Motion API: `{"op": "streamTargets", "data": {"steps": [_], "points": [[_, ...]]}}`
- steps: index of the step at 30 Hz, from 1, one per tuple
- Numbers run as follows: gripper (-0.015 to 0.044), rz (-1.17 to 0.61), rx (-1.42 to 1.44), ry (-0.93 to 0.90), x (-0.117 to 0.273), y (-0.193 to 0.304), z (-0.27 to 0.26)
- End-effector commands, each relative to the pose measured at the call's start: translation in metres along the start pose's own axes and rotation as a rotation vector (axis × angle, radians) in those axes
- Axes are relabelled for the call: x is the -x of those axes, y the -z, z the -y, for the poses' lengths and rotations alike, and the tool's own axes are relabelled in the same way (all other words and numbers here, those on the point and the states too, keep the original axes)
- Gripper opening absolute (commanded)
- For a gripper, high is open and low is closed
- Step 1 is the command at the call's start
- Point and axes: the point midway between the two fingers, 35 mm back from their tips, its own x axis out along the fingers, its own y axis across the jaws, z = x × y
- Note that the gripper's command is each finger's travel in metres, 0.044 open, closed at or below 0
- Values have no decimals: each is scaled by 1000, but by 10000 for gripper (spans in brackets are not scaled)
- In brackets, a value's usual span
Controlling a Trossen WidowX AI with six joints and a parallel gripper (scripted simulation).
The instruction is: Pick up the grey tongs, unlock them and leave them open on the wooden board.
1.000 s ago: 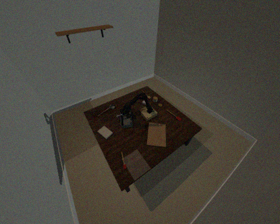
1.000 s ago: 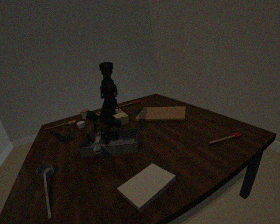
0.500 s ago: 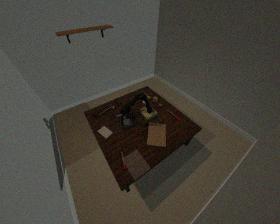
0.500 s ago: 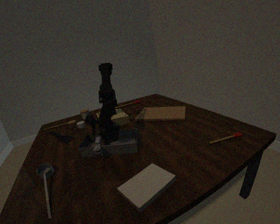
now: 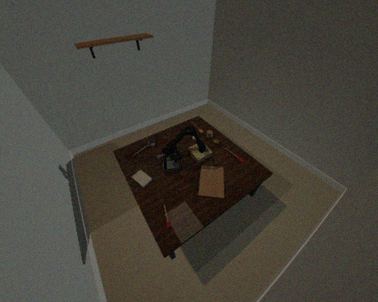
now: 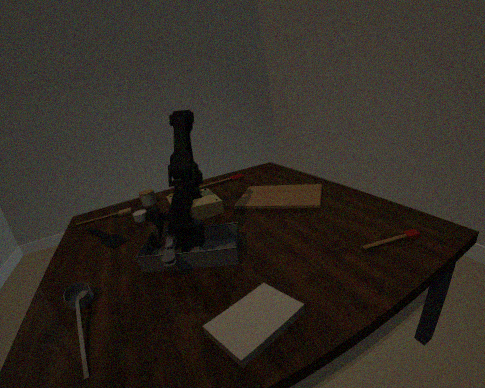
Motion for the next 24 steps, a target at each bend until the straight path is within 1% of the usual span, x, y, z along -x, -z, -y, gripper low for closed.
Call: {"op": "streamTargets", "data": {"steps": [1,5,11,20,24], "points": [[260,-8,5,3,-8,3,0],[260,-8,5,3,-12,4,0],[103,-2,0,1,-8,1,0],[42,-2,0,1,-8,1,0],[-63,-2,0,1,-8,1,0]]}}
